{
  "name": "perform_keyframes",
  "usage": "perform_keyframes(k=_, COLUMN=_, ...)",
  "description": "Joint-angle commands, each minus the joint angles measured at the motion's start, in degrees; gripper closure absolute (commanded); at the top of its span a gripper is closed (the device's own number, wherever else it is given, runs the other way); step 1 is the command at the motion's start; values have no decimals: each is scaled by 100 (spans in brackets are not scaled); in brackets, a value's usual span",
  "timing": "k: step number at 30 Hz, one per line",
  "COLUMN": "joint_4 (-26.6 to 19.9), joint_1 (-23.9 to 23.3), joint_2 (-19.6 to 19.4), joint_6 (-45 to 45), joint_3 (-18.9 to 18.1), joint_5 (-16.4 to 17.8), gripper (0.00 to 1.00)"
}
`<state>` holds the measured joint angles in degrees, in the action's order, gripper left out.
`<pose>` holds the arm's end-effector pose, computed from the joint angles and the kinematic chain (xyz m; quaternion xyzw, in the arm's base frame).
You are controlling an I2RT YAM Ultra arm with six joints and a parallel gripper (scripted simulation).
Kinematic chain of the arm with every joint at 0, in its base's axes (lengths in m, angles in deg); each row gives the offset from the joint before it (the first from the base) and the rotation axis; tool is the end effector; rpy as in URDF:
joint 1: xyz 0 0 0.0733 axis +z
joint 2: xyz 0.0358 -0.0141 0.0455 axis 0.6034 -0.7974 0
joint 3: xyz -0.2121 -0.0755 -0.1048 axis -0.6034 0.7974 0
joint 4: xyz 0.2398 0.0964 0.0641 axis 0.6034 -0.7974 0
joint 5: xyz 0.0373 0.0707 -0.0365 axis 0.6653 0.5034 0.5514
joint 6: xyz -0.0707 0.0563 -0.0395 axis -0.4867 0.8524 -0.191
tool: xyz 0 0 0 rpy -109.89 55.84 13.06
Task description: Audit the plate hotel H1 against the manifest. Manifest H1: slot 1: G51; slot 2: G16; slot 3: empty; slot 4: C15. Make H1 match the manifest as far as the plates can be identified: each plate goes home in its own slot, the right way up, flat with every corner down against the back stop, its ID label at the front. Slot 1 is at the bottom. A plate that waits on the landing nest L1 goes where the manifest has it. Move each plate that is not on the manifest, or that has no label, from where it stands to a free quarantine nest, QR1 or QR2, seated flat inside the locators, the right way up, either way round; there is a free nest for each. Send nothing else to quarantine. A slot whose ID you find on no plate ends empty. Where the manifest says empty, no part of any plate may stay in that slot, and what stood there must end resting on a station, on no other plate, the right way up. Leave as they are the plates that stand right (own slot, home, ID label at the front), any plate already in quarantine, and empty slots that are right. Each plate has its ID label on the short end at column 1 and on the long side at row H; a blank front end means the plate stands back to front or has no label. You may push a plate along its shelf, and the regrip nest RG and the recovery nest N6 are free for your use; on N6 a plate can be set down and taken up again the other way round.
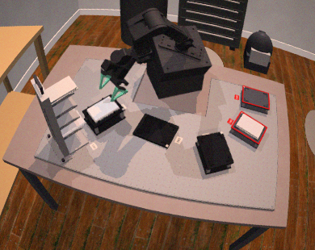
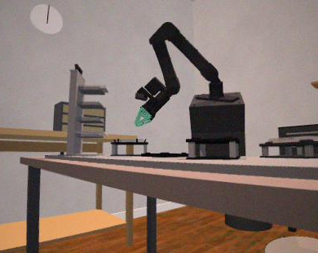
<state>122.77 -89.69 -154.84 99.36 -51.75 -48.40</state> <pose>0.2142 -0.2079 -0.0423 0.3636 0.7948 0.0509 0.4832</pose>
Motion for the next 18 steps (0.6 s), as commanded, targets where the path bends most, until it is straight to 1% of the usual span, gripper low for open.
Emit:
perform_keyframes(k=1, joint_4=120, joint_1=-19, joint_2=26, joint_6=5, joint_3=-13, joint_5=-33, gripper=0)
perform_keyframes(k=10, joint_4=120, joint_1=-19, joint_2=26, joint_6=5, joint_3=-13, joint_5=-33, gripper=0)
perform_keyframes(k=18, joint_4=794, joint_1=255, joint_2=-777, joint_6=183, joint_3=-221, joint_5=-257, gripper=0)
